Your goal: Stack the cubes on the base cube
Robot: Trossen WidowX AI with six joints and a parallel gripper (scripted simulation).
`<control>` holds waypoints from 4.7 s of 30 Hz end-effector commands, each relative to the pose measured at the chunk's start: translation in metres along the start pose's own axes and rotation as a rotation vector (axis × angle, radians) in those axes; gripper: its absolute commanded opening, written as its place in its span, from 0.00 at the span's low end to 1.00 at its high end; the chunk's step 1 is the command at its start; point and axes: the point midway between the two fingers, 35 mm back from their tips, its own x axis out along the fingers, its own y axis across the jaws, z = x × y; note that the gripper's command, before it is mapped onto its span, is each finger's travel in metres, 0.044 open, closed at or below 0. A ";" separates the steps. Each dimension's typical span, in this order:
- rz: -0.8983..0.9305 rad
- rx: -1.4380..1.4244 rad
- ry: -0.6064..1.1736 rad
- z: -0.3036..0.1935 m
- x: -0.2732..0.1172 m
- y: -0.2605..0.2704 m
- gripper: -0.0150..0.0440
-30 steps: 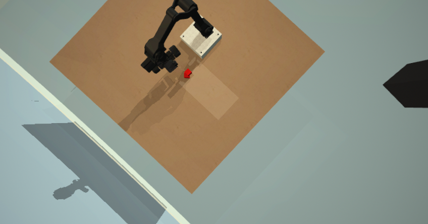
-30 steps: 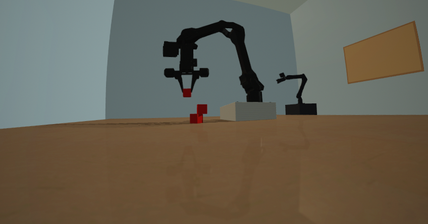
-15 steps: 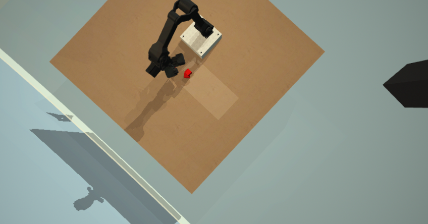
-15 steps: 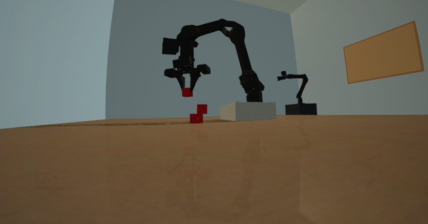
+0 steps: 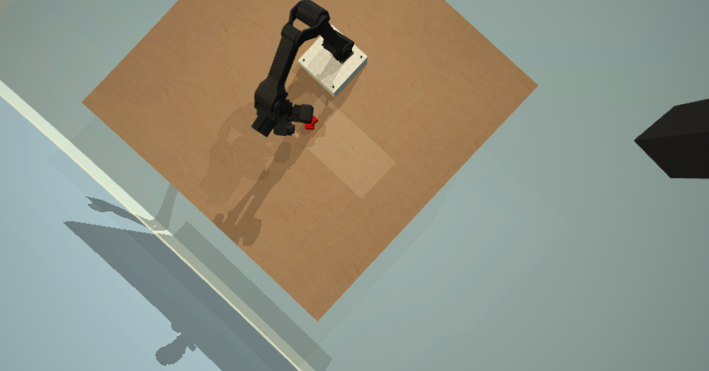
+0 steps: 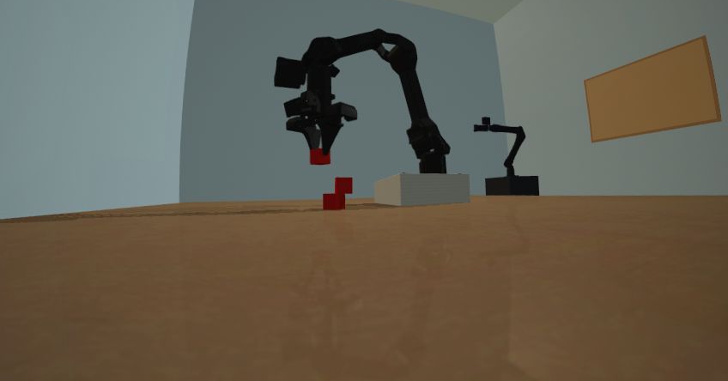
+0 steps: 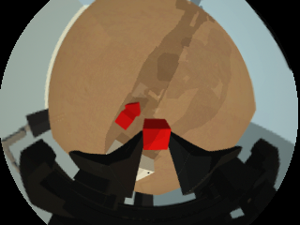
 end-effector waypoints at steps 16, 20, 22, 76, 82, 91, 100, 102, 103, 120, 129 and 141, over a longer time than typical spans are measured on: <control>0.002 0.535 -0.008 0.022 0.003 0.035 0.43; 0.003 0.644 -0.008 0.026 0.004 0.042 0.43; 0.003 0.662 -0.008 0.026 0.004 0.044 0.43; 0.003 0.662 -0.008 0.027 0.066 0.043 0.43; 0.003 0.662 -0.008 0.027 0.066 0.043 0.43; 0.003 0.662 -0.008 0.027 0.066 0.043 0.60; 0.000 0.665 -0.009 0.027 0.056 0.042 0.60; 0.000 0.665 -0.009 0.027 0.054 0.042 0.60; 0.000 0.665 -0.009 0.027 0.053 0.042 0.60; 0.000 0.665 -0.009 0.027 0.030 0.042 0.60; 0.000 0.665 -0.009 0.027 0.018 0.042 0.60; 0.000 0.665 -0.009 0.027 0.002 0.042 0.60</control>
